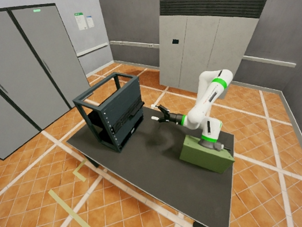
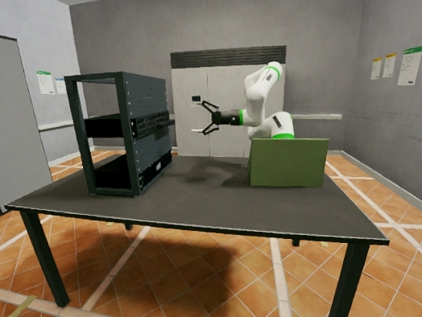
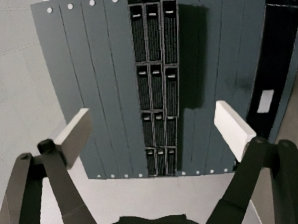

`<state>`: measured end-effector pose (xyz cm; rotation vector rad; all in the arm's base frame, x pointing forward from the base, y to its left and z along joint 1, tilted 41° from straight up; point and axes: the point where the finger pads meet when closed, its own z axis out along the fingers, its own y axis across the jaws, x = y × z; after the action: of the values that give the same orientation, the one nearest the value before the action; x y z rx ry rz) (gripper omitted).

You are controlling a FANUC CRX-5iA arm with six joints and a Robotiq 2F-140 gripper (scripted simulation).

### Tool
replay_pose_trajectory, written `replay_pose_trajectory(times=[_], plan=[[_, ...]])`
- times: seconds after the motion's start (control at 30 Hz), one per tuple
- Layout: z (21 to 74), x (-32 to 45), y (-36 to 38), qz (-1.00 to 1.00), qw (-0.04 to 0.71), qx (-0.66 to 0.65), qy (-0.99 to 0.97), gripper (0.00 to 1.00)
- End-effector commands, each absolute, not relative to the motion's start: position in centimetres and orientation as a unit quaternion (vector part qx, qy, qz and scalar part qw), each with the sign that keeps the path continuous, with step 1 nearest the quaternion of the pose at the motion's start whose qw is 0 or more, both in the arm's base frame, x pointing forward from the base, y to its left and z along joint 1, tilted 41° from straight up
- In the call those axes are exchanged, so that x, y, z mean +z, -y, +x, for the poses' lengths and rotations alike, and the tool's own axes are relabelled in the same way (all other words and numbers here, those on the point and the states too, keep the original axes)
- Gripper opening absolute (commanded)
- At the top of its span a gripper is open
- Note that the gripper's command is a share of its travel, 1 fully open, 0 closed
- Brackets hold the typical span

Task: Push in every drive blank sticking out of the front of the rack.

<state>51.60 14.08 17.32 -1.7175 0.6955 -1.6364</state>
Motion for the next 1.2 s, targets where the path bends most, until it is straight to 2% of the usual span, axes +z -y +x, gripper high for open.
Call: replay_pose_trajectory(times=[0.0, 1.17], plan=[[51.5, 17.5, -13.8, -0.654, 0.327, -0.628, -0.267, 1.00], [51.0, 18.2, -12.2, -0.644, 0.318, -0.640, -0.272, 1.00]])
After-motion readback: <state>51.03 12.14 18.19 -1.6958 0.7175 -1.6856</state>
